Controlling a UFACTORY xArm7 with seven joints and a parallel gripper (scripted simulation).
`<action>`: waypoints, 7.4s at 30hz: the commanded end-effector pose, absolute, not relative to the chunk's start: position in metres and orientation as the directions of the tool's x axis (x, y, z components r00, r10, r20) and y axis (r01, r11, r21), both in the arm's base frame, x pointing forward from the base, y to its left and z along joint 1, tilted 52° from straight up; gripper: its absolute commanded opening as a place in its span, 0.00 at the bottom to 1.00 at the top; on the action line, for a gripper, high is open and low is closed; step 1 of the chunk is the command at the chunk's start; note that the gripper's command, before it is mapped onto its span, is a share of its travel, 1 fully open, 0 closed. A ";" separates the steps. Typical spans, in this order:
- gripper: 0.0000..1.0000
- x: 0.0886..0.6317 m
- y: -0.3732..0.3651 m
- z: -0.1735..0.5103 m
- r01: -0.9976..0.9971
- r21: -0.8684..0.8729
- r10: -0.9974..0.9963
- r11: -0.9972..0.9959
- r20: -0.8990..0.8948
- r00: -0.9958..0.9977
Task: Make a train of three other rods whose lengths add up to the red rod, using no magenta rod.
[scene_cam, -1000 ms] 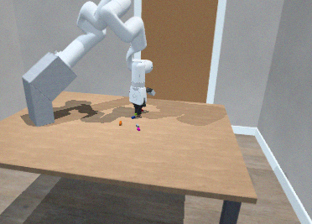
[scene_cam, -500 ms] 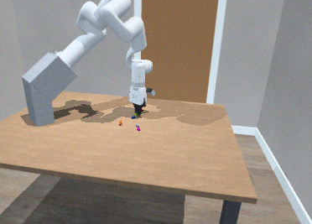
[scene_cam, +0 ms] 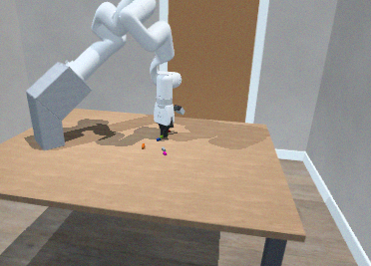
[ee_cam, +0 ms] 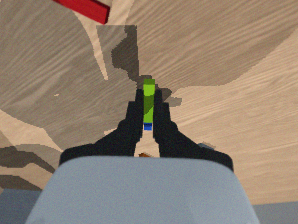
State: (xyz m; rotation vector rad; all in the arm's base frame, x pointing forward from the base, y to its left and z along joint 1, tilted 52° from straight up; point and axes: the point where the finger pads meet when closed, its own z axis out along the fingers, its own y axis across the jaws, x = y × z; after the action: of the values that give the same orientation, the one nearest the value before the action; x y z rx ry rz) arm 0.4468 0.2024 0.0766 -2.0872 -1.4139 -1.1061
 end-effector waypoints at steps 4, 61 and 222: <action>0.04 0.450 0.206 0.074 0.901 0.112 0.597 -0.419 0.781 0.181; 0.20 0.451 0.207 0.072 0.901 0.112 0.597 -0.419 0.781 0.181; 1.00 0.381 0.086 0.181 0.901 0.112 0.597 -0.419 0.781 0.181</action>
State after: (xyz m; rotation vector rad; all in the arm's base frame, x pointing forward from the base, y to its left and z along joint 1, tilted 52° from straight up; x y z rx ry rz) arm 0.3801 0.0866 0.1805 -2.0870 -1.4142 -1.1059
